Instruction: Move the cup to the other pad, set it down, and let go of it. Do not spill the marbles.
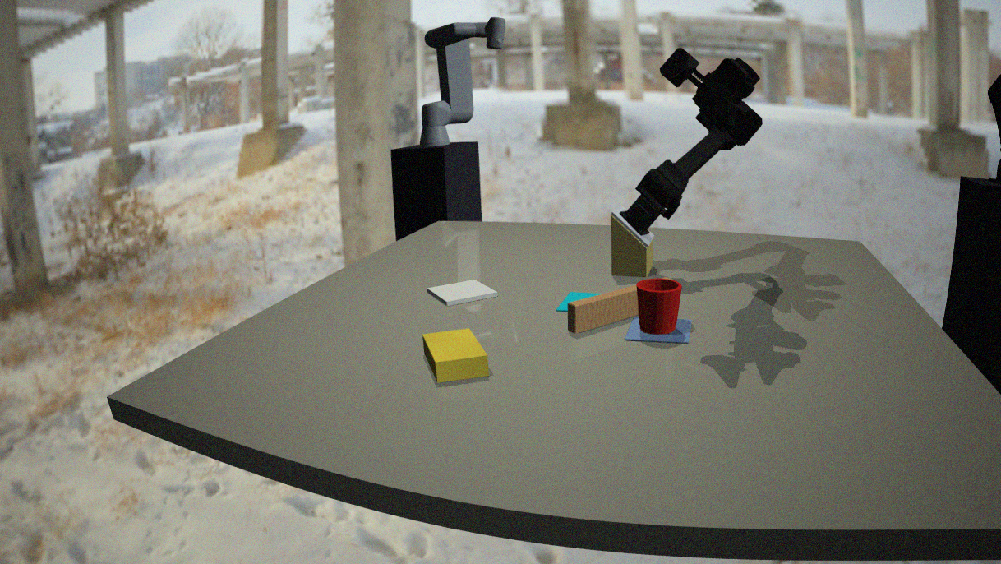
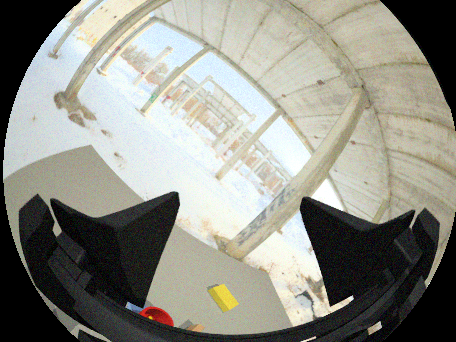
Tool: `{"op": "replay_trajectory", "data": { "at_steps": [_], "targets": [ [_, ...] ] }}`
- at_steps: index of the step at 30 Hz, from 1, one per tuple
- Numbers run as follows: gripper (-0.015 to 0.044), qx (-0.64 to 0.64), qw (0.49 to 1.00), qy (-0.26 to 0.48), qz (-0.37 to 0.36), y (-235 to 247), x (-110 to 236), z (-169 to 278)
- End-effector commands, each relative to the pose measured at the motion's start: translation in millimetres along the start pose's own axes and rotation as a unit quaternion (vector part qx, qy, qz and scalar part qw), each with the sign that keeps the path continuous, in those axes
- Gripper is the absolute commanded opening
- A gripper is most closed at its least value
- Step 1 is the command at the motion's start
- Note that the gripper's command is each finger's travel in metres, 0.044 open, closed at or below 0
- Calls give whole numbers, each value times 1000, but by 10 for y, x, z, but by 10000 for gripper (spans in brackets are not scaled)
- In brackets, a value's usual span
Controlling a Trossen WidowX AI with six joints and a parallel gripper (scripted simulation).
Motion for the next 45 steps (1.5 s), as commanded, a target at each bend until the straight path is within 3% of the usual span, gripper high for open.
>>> {"op": "replay_trajectory", "data": {
  "at_steps": [1, 4, 9, 12, 16, 20, 24, 25, 45],
  "targets": [
    [374, -2, 1000, 3, -2, 4, -8, 11],
    [295, -27, 998, 52, -24, 66, -123, 178],
    [164, -133, 958, 241, -84, 306, -394, 834],
    [148, -219, 900, 364, -101, 471, -436, 1232],
    [148, -339, 779, 521, -88, 689, -365, 1681],
    [148, -440, 615, 653, -33, 886, -212, 2004],
    [148, -510, 427, 745, 52, 1010, -42, 2228],
    [148, -517, 401, 754, 65, 1025, -22, 2249],
    [148, -519, 392, 756, 70, 1130, 6, 2397]
  ]
}}
Point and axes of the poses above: the point midway between the two fingers, 35 mm back from their tips, its own x axis back along the fingers, its own y axis across the jaws, z = x × y, the point moved 2 cm from there along x, back along the fingers, and after that the axes turned 7 degrees about x, right-handed, at the moved point
